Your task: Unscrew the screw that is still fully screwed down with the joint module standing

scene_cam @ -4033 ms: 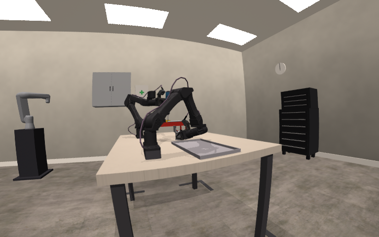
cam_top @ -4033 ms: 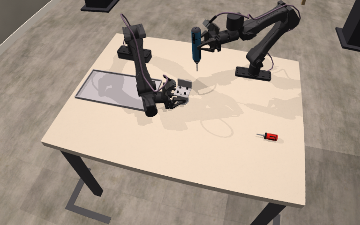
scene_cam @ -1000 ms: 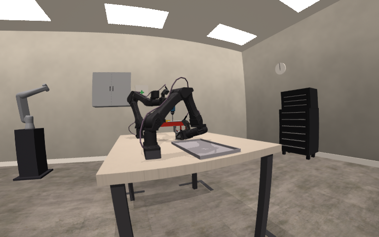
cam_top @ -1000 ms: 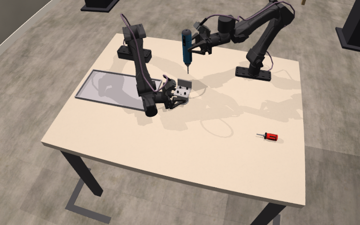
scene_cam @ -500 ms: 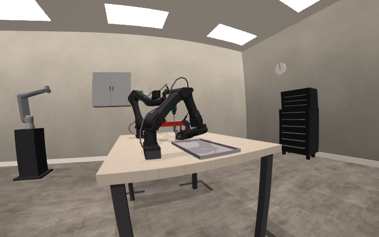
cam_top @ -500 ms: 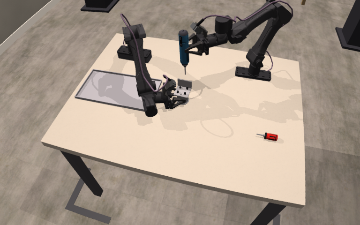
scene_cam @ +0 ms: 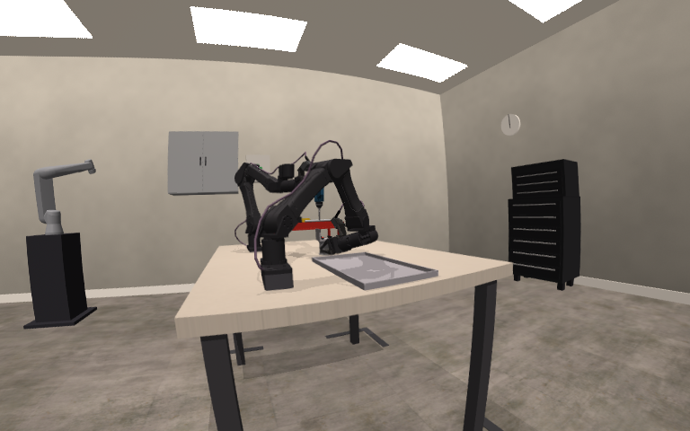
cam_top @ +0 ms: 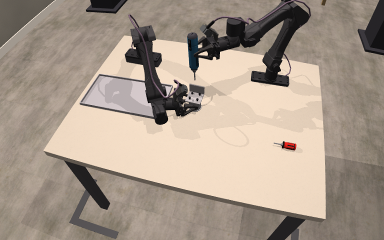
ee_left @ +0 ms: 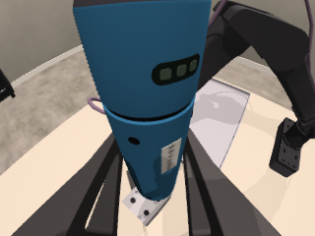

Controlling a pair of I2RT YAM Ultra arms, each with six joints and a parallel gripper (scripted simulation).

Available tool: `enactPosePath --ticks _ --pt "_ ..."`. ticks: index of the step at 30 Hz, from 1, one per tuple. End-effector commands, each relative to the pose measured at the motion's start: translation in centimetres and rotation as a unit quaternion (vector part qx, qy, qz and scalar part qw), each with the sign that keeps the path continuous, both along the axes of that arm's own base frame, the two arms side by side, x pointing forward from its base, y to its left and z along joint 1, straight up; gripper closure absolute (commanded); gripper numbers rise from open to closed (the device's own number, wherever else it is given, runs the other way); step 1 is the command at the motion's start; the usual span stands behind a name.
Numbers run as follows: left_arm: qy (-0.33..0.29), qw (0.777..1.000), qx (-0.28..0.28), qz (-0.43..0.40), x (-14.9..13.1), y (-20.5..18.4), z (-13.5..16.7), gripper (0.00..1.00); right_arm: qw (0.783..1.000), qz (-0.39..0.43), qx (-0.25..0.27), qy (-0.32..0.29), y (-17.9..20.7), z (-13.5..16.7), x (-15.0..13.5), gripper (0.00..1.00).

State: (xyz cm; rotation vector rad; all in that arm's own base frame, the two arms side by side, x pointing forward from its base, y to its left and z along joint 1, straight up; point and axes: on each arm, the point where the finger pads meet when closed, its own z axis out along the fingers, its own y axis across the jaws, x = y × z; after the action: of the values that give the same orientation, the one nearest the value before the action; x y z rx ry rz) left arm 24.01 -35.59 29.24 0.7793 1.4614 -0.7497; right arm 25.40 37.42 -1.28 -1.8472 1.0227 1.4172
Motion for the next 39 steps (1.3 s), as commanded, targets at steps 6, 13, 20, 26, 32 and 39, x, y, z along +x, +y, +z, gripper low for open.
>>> enactPosePath --ticks 6,13,20,26,32,39 --pt "-0.044 0.996 -0.075 0.001 0.52 -0.30 6.00 0.58 1.000 0.007 0.019 -0.002 0.66 1.13 0.16 0.41" --pt "-0.042 0.997 -0.072 0.001 0.79 -0.69 5.65 0.58 1.000 0.007 0.019 -0.002 0.66 1.13 0.16 0.41" --pt "-0.046 0.996 -0.078 0.001 0.70 -0.55 6.26 0.58 1.000 0.007 0.019 -0.002 0.66 1.13 0.16 0.41" --pt "-0.046 0.996 -0.078 0.001 0.77 -0.60 6.32 0.58 1.000 0.007 0.019 -0.002 0.66 1.13 0.16 0.41" --pt "-0.046 0.996 -0.079 0.002 0.89 -0.68 6.40 0.58 1.000 0.007 0.019 -0.002 0.66 1.13 0.16 0.41" --pt "-0.046 0.996 -0.079 0.002 0.93 -0.71 6.42 0.58 1.000 0.007 0.019 -0.002 0.66 1.13 0.16 0.41"
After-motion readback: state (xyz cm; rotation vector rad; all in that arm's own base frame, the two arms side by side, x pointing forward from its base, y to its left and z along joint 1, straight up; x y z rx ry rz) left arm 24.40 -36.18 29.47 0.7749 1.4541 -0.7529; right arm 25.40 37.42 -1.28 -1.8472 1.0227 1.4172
